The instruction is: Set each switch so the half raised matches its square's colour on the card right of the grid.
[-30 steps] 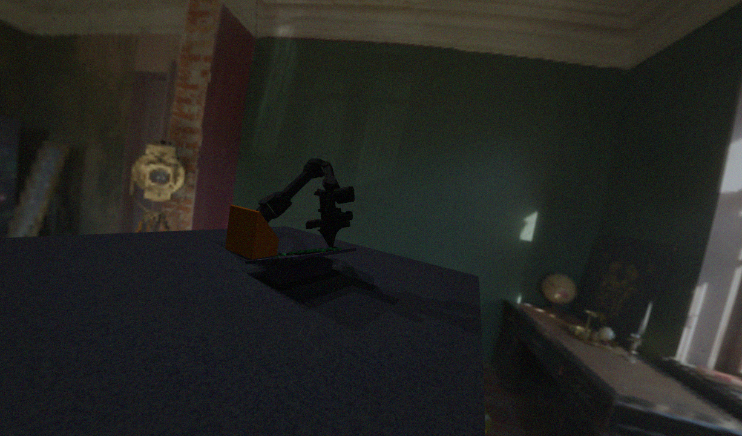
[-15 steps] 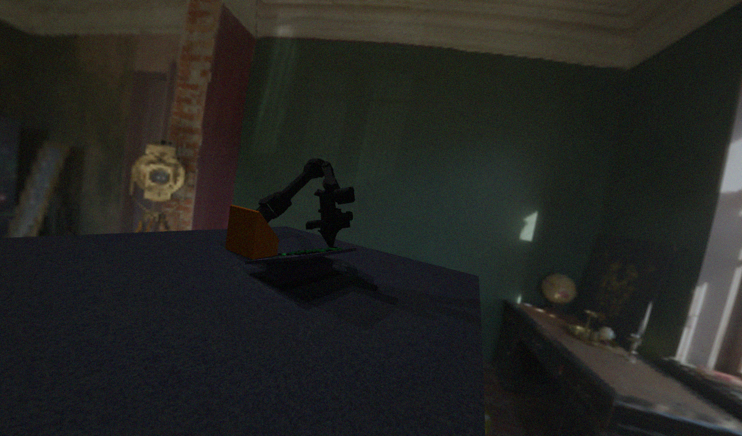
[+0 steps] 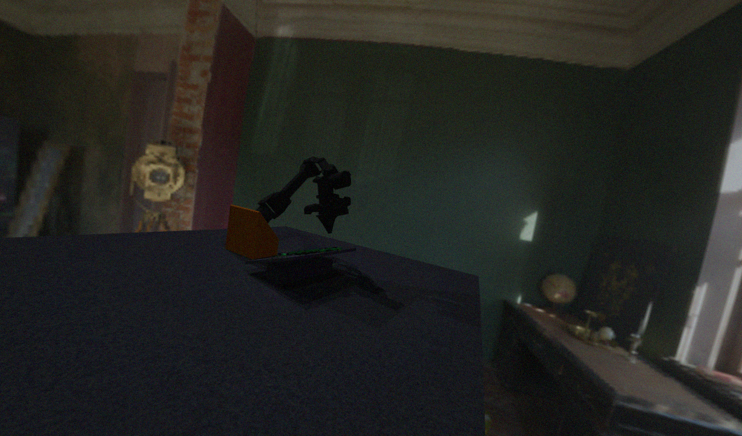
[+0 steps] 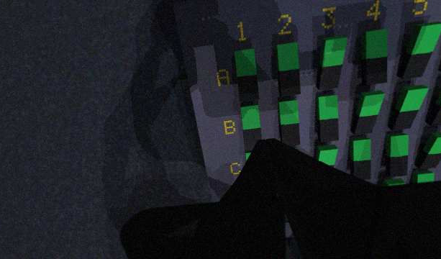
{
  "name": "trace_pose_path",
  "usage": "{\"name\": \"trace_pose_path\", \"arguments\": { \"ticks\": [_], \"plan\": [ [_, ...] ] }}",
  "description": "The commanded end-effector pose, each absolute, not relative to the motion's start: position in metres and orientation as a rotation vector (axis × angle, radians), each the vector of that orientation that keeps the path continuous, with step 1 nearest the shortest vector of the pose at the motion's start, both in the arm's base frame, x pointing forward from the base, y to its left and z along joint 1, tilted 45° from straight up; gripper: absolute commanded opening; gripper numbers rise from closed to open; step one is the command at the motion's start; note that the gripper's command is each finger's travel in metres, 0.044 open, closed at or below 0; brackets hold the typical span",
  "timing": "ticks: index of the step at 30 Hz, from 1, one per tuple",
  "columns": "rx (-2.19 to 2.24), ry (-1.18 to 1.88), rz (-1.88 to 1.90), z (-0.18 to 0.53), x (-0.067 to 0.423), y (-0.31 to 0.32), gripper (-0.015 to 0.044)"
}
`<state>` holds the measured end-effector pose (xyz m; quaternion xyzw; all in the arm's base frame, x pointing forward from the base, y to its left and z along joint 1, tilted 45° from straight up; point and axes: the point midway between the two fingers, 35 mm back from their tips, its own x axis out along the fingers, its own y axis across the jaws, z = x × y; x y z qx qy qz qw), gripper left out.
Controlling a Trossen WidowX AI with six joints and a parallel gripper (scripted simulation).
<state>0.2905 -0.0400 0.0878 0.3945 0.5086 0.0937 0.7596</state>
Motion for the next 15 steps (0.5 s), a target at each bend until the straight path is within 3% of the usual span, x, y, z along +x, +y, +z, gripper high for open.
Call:
{"name": "trace_pose_path", "arguments": {
  "ticks": [1,8,15],
  "plan": [
    [0.859,1.111,0.213,0.096,0.284,-0.042,0.0],
    [0.858,1.114,0.21,0.05,0.237,-0.061,0.0],
    [0.858,1.115,0.211,0.047,0.236,-0.06,0.0]
  ]
}}
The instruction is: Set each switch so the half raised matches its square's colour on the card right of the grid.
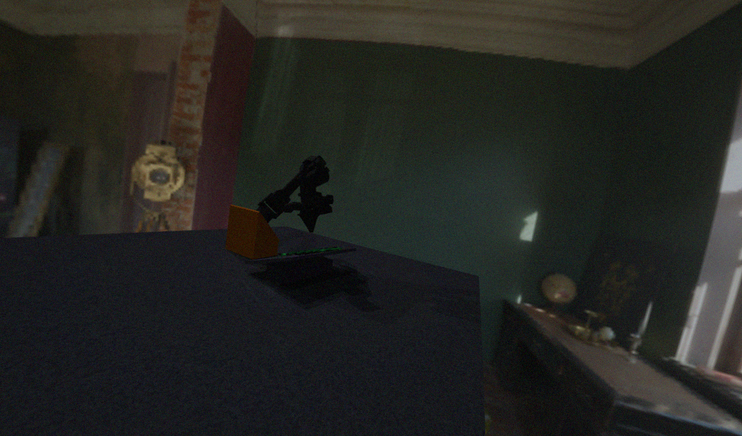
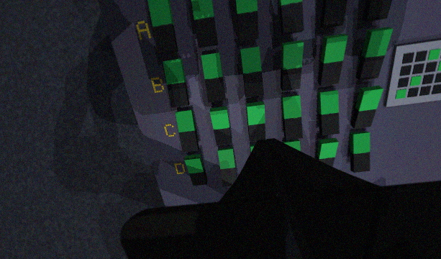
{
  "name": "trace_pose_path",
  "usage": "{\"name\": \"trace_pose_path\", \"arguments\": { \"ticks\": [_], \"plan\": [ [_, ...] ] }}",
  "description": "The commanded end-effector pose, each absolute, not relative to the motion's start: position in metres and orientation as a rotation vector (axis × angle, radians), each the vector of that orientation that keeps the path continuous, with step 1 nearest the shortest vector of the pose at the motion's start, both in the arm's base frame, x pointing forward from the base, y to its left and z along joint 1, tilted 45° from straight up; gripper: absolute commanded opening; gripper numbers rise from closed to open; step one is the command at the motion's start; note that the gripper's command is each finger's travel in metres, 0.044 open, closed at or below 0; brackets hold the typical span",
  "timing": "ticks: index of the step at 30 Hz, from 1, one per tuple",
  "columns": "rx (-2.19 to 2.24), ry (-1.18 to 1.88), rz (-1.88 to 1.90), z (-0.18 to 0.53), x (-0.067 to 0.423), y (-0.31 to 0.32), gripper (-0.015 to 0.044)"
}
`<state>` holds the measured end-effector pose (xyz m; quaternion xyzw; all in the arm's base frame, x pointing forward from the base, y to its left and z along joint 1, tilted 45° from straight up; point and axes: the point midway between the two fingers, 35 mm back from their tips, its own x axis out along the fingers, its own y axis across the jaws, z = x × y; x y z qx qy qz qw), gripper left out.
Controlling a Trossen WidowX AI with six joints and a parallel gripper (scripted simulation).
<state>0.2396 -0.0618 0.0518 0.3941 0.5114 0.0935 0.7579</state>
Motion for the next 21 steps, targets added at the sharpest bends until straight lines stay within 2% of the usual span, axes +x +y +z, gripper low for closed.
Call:
{"name": "trace_pose_path", "arguments": {
  "ticks": [1,21],
  "plan": [
    [0.858,1.119,0.213,0.043,0.239,-0.057,0.0],
    [0.858,1.136,0.225,0.017,0.256,-0.036,0.0]
  ]
}}
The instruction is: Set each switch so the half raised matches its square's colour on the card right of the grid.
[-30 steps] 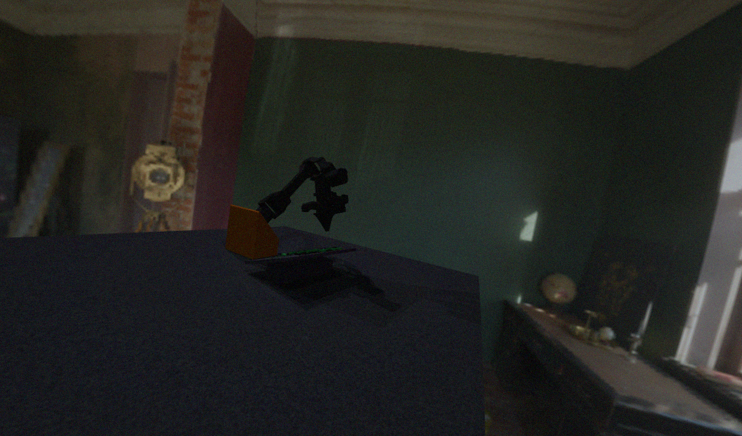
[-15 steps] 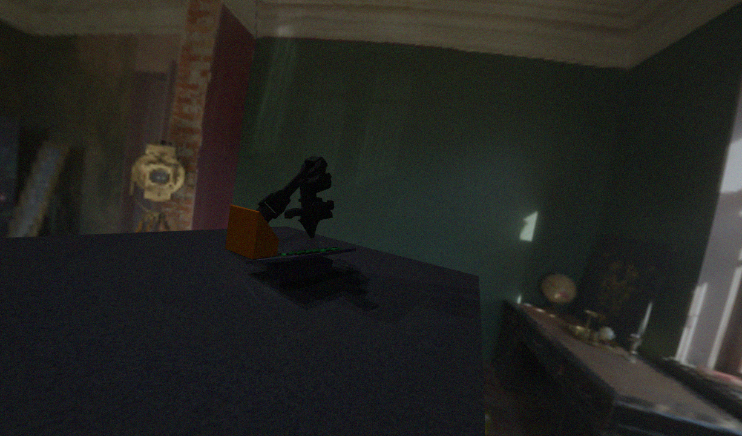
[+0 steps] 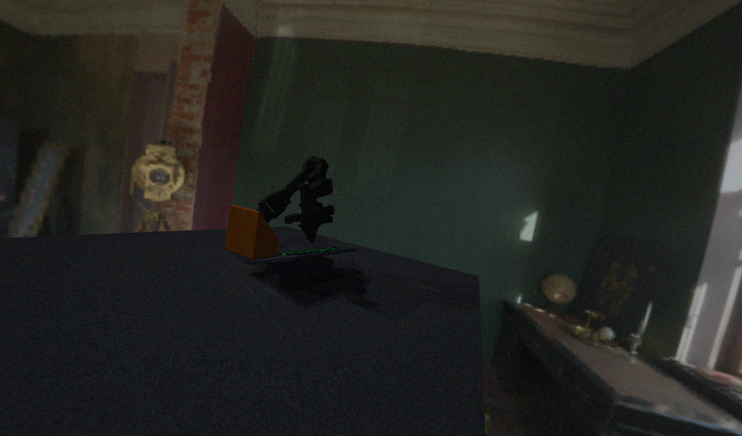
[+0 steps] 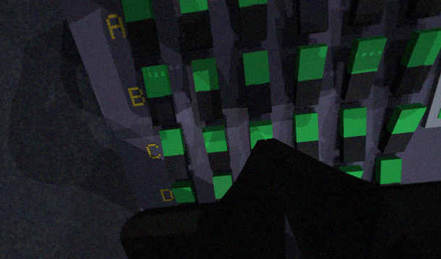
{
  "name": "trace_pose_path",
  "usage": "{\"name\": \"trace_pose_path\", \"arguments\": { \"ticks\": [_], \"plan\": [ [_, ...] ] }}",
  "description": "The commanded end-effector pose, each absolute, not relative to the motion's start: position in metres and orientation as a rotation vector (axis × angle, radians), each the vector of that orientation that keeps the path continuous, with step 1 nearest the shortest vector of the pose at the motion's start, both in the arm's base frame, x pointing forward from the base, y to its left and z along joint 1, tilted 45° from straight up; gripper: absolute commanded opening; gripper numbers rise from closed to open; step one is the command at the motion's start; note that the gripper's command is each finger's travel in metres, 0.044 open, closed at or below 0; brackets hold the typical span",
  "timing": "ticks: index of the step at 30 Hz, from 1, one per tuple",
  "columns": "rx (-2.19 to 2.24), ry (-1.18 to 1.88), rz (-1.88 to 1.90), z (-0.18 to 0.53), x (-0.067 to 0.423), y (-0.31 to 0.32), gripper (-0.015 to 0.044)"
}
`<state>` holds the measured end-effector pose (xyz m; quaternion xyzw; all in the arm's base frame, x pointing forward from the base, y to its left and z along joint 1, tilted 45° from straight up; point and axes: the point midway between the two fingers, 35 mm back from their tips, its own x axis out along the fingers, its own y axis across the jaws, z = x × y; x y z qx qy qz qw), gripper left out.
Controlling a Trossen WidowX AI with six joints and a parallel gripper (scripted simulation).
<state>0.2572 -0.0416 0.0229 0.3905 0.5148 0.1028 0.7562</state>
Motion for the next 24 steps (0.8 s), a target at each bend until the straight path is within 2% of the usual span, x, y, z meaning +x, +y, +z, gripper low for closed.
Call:
{"name": "trace_pose_path", "arguments": {
  "ticks": [1,24],
  "plan": [
    [0.858,1.136,0.225,0.0171,0.2564,-0.0362,0.0],
    [0.859,1.136,0.225,0.0074,0.2629,-0.0286,0.0]
  ]
}}
